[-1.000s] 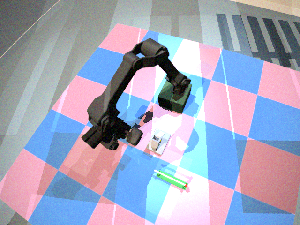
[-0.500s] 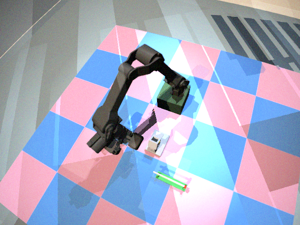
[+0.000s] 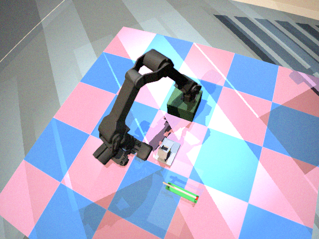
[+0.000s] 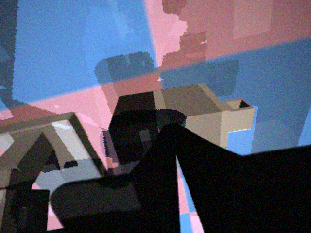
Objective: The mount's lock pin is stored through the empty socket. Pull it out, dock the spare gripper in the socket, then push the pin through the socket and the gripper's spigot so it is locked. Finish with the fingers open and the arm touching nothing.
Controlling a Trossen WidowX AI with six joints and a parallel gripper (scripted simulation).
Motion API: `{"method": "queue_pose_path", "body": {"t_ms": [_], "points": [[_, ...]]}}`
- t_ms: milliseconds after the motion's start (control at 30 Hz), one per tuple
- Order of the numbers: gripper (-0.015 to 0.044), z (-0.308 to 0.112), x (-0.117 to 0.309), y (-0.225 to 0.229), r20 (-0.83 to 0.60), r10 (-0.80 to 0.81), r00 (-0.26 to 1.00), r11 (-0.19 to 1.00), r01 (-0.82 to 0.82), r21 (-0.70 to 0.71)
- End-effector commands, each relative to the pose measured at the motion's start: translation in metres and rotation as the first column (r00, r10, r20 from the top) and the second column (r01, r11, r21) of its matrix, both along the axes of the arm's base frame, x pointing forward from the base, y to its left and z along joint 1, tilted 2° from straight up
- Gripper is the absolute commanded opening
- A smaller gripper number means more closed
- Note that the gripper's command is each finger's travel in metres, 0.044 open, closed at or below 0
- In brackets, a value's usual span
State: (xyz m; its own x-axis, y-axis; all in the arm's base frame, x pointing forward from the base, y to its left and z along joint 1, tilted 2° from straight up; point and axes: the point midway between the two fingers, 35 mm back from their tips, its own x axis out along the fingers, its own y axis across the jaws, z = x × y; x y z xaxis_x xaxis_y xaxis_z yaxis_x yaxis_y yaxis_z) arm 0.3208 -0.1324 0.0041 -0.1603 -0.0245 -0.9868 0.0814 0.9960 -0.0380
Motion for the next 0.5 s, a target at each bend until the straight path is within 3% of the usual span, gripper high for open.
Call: {"method": "queue_pose_path", "body": {"t_ms": [0, 467], "points": [[0.0000, -0.0033, 0.0030, -0.0011, -0.003, -0.004, 1.000, 1.000, 0.004, -0.001], [0.0000, -0.0043, 0.0118, -0.0018, -0.002, -0.004, 1.000, 1.000, 0.004, -0.001]]}}
